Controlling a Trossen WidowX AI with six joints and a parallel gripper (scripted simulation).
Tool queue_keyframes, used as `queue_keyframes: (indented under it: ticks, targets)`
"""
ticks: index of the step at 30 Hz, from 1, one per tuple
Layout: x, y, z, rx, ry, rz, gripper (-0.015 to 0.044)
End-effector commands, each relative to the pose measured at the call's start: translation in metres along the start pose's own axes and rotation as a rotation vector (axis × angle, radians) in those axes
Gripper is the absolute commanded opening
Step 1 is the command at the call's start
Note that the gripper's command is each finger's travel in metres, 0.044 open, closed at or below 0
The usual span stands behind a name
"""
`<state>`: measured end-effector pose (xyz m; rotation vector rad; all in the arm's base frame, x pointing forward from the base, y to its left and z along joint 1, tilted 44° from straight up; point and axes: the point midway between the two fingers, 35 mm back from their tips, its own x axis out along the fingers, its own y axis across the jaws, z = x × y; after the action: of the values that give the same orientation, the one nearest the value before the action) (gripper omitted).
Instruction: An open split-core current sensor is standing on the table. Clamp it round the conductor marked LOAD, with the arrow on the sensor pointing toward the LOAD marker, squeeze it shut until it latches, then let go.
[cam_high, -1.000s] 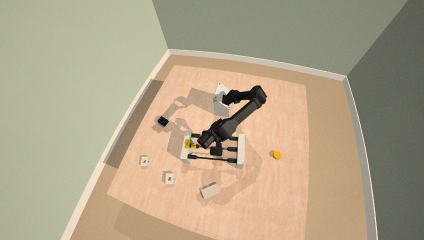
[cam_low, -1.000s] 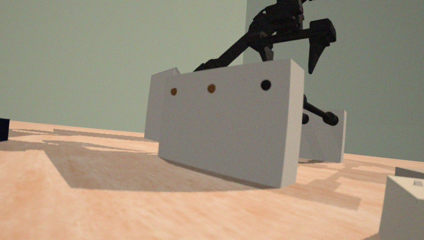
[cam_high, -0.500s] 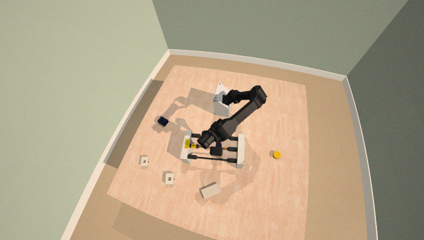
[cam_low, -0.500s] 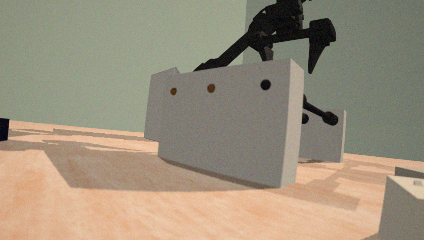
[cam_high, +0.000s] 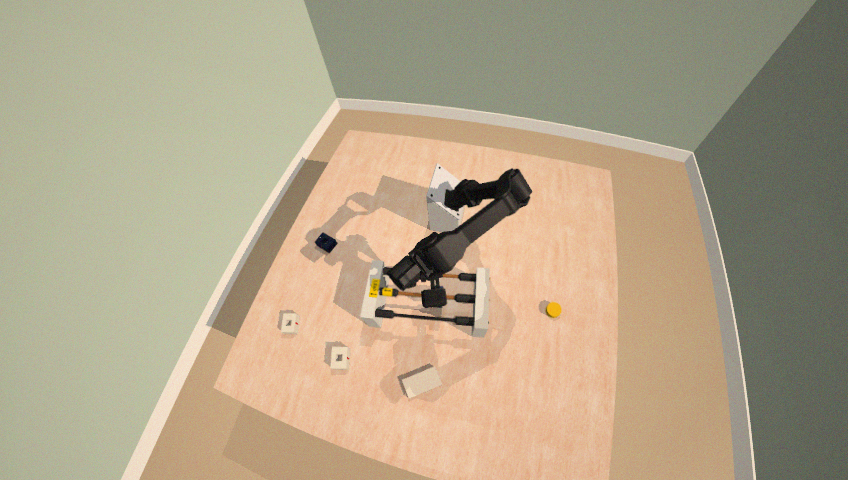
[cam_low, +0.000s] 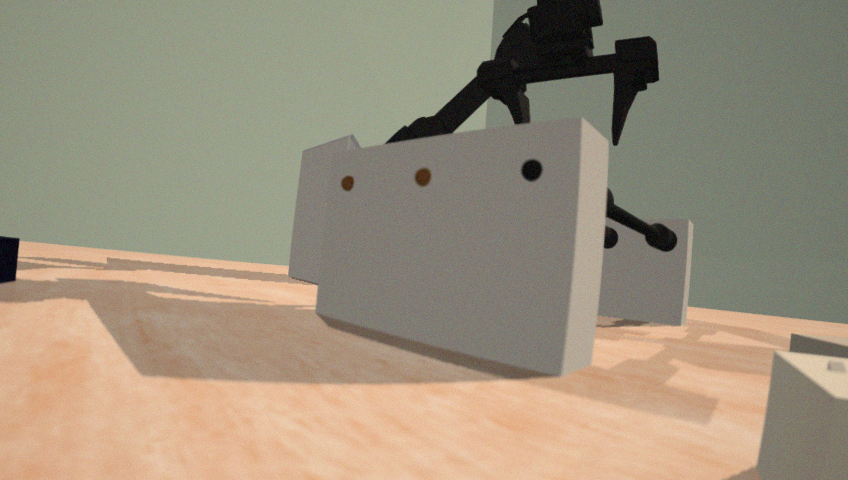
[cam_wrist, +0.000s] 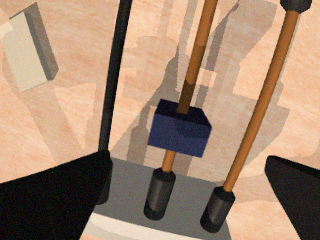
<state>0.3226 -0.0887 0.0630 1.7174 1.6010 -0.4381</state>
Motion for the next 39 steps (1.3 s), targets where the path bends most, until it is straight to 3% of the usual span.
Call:
queue_keyframes:
  ticks: [1, 11, 16, 29, 39]
  targets:
    - [0.001, -0.023, 0.018, -0.268, 0.053, 0.109, 0.0440]
    - [0.000, -0.071, 0.043, -0.986, -0.067, 0.443, 0.0440]
    - [0.000, -0.088, 0.048, -1.168, -0.185, 0.555, 0.0440]
    - [-0.003, -0.116, 0.051, -1.648, -0.573, 0.657, 0.0440]
    - [-0.003, -0.117, 0.051, -1.669, -0.594, 0.657, 0.0440]
